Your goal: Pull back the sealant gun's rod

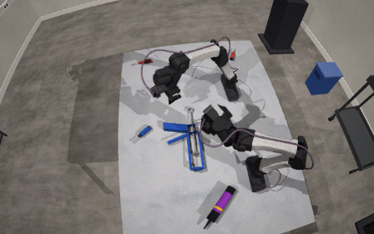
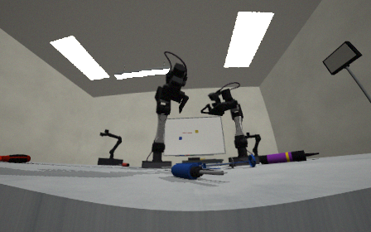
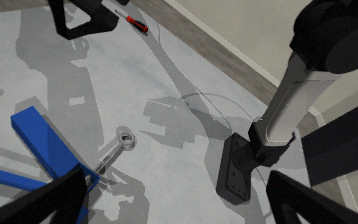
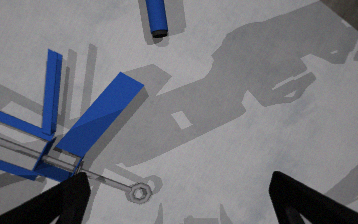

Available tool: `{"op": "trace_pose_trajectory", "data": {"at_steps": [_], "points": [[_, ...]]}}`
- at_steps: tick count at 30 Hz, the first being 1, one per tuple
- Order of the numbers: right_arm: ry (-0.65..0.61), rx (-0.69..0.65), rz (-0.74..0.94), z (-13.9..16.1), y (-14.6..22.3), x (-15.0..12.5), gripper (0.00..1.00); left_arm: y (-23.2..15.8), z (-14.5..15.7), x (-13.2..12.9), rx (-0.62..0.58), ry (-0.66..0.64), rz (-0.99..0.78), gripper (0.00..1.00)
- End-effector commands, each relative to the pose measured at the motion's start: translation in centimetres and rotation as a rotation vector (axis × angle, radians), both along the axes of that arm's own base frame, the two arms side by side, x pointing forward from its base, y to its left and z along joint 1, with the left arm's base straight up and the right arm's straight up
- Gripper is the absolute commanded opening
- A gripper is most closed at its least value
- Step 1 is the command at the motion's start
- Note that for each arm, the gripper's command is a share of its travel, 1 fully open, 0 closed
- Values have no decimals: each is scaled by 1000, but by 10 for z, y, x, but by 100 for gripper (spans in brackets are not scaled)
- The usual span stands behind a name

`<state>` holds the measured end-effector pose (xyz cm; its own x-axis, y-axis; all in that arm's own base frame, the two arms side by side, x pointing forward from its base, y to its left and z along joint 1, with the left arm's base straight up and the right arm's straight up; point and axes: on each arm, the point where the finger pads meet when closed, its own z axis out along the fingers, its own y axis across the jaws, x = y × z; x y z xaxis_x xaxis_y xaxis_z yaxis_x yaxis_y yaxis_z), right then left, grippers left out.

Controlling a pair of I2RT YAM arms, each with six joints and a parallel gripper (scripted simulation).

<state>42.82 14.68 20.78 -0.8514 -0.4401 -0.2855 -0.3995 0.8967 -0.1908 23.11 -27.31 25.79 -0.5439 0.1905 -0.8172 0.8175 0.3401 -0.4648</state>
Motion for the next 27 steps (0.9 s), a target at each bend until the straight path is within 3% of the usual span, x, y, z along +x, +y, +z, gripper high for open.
{"op": "trace_pose_trajectory", "data": {"at_steps": [1, 18, 22, 27], "points": [[-15, 6, -1, 5, 0, 1, 100, 0, 5, 0, -9, -15, -2, 100], [-15, 6, -1, 5, 0, 1, 100, 0, 5, 0, -9, -15, -2, 100], [-98, 29, -8, 19, -1, 10, 100, 3, -10, 7, 82, -25, 33, 100], [-252, 81, -23, 44, -9, 18, 100, 3, -49, 22, 303, -37, 97, 100]]}}
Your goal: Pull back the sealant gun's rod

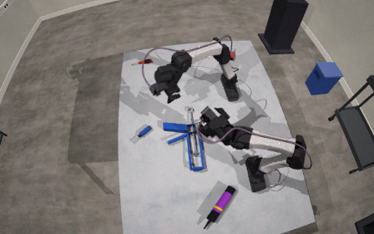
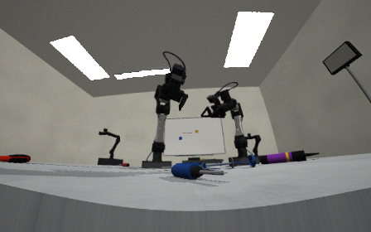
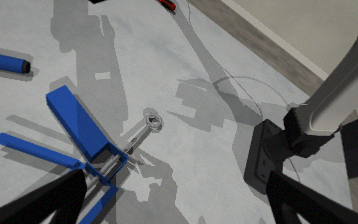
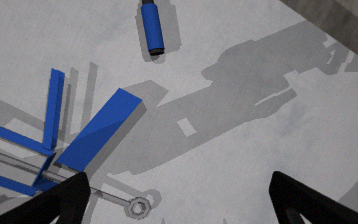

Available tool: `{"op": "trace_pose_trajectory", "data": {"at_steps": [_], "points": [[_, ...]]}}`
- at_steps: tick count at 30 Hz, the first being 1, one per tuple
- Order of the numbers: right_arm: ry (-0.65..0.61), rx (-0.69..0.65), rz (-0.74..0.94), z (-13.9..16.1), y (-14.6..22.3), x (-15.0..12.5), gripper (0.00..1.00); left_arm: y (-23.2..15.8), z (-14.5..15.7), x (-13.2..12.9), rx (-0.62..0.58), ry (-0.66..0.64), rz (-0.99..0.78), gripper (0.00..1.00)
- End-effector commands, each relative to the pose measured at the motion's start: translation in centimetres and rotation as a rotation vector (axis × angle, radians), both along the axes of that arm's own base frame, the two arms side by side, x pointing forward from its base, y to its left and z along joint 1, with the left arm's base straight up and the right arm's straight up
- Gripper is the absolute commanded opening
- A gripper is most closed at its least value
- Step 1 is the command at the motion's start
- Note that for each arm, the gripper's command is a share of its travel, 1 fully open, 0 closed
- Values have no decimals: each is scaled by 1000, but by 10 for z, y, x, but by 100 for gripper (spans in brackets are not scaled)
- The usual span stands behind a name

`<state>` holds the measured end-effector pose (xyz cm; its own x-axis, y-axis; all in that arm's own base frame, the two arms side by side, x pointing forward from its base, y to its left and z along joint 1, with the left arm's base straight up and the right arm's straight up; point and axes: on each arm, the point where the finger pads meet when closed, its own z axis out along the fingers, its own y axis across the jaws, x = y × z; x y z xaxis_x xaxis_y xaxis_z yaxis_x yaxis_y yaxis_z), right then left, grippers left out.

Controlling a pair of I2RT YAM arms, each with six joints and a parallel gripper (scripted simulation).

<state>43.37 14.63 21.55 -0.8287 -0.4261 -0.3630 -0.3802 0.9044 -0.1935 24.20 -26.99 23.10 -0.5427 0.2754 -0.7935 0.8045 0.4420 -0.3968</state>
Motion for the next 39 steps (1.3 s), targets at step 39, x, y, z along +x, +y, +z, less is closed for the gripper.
{"op": "trace_pose_trajectory", "data": {"at_steps": [39], "points": [[-1126, 401, -237, 181, -148, -54, 100, -50, -138, 41, 733, 37, 99, 88]]}}
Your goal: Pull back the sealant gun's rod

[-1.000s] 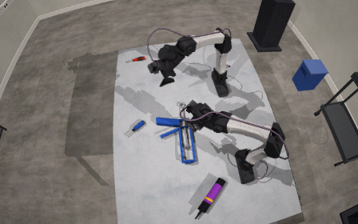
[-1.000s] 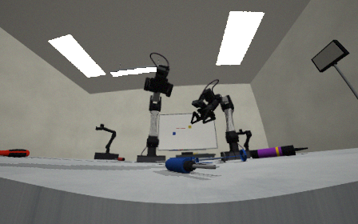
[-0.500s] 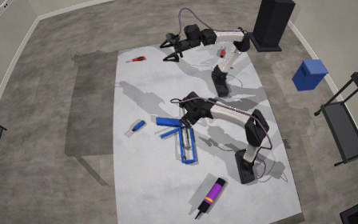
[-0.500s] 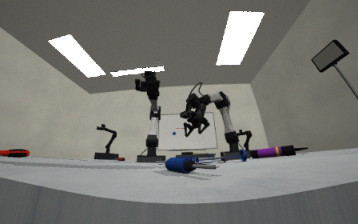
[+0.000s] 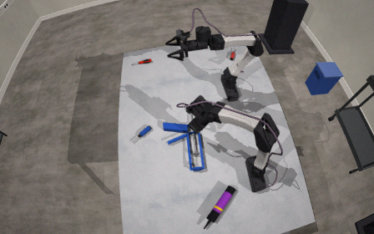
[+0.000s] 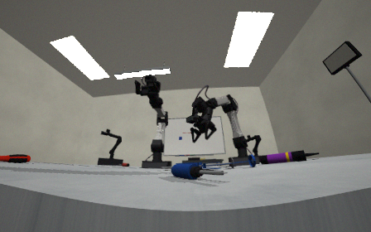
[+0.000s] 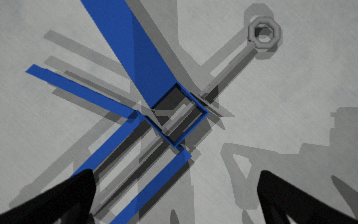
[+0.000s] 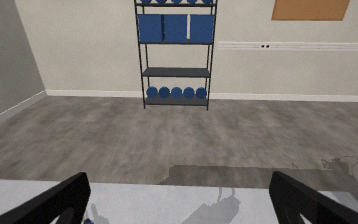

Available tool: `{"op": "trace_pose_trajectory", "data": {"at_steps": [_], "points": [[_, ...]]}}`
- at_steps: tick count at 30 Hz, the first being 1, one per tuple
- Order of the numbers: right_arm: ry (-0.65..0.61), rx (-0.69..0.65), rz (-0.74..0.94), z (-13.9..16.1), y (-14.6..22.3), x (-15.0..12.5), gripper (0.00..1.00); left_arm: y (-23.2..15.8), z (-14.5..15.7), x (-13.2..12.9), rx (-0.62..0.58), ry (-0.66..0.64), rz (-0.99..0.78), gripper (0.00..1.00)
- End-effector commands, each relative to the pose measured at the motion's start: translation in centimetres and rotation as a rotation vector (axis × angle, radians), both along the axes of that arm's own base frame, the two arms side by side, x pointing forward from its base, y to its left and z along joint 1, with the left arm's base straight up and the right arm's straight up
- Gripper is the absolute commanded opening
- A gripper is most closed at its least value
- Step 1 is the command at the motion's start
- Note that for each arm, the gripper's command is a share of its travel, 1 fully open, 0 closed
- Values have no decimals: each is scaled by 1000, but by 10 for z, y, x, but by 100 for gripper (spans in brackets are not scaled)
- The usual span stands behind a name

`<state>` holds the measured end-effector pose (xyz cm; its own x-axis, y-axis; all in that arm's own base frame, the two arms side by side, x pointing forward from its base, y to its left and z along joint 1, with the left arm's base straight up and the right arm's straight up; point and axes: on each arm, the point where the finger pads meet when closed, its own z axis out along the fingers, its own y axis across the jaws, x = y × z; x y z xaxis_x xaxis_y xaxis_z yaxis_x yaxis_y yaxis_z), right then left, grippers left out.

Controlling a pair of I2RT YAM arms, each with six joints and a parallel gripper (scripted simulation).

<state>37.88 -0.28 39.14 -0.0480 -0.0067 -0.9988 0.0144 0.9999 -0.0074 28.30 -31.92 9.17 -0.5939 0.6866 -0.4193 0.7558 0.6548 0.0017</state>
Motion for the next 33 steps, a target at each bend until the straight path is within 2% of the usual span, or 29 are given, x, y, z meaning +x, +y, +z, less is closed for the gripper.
{"op": "trace_pose_trajectory", "data": {"at_steps": [1, 4, 10, 17, 19, 25, 30, 33], "points": [[-40, 7, 11, 6, 2, 0, 100, 0, 2, 0, 12, 10, 25, 88], [-39, 7, 13, 5, 2, 0, 100, 2, -4, -4, 26, 52, 80, 88], [-39, 7, 12, 5, 2, 0, 100, -3, -29, -7, 98, 235, 379, 88], [-39, 7, 12, 5, 2, 0, 100, -15, -58, -6, 184, 344, 650, 88], [-39, 7, 12, 5, 2, 0, 100, -15, -58, -6, 184, 344, 650, 88], [-39, 7, 12, 5, 2, 0, 100, -25, -80, -5, 234, 383, 799, 88], [-39, 7, 12, 5, 2, 0, 100, -34, -89, 1, 217, 379, 796, 88], [-39, 7, 12, 5, 2, 0, 100, -29, -100, -3, 247, 387, 793, 88]]}}
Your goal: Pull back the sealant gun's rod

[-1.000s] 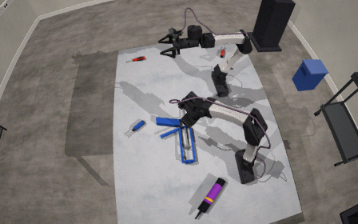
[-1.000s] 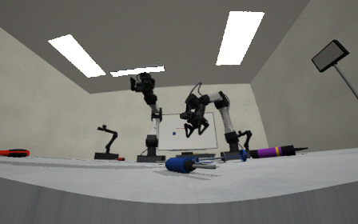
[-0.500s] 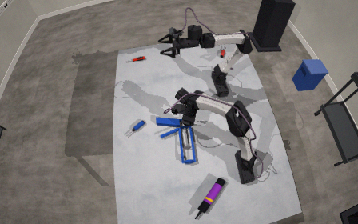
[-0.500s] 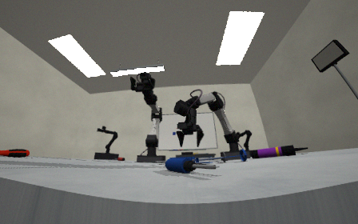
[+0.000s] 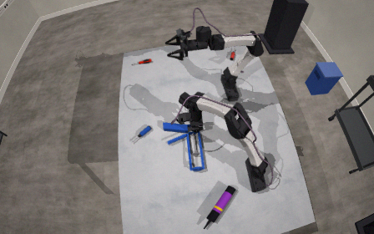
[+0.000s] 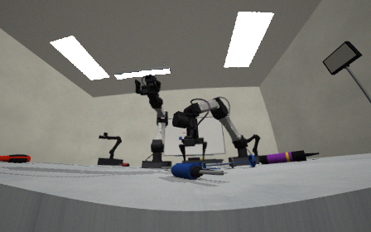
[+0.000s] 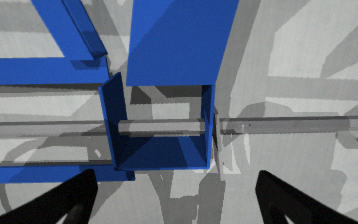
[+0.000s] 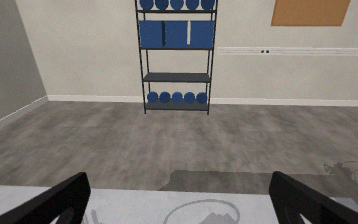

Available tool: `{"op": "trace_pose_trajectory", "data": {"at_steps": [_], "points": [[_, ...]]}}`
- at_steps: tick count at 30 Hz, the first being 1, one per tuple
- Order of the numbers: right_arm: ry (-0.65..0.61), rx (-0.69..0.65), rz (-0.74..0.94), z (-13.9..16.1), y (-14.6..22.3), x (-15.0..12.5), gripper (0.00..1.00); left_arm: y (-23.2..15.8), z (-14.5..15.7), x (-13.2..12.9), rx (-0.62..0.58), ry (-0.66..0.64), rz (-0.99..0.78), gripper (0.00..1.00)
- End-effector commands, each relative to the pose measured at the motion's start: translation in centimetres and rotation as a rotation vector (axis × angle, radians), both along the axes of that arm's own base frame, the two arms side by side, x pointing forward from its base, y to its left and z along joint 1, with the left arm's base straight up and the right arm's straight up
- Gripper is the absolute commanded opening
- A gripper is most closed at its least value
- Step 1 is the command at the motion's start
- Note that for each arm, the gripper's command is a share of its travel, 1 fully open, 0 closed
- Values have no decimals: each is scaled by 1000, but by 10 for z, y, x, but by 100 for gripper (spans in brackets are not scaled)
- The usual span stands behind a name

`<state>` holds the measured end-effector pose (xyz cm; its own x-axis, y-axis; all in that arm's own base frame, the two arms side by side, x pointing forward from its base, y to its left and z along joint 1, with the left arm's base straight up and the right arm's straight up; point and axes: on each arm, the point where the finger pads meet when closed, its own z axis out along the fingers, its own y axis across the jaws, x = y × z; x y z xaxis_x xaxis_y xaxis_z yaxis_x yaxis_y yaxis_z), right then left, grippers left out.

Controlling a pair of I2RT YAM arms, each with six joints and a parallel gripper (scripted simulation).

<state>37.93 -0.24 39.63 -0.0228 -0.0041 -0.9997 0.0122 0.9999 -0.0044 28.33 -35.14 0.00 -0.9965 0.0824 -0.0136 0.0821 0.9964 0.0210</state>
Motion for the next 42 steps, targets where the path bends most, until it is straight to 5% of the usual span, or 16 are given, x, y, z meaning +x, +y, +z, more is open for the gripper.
{"op": "trace_pose_trajectory", "data": {"at_steps": [1, 21, 24, 34, 35, 39, 42], "points": [[-14, 4, 10, 0, 2, 0, 100, 4, -10, -4, 32, 23, 22, 88], [-14, 4, 10, 0, 2, 0, 100, 6, -37, -5, 32, 23, 21, 88], [-14, 4, 10, 0, 2, 0, 100, 6, -37, -5, 32, 23, 22, 67], [-14, 4, 10, 0, 2, 0, 100, 4, -25, -2, 9, 6, 24, 53], [-14, 4, 10, 0, 2, 0, 100, 4, -25, -2, 9, 6, 24, 42], [-14, 4, 10, 0, 2, 0, 100, 4, -25, -2, 9, 6, 24, 51], [28, -46, 36, -11, 6, 3, 66, 4, -25, -2, 9, 6, 24, 51]]}}
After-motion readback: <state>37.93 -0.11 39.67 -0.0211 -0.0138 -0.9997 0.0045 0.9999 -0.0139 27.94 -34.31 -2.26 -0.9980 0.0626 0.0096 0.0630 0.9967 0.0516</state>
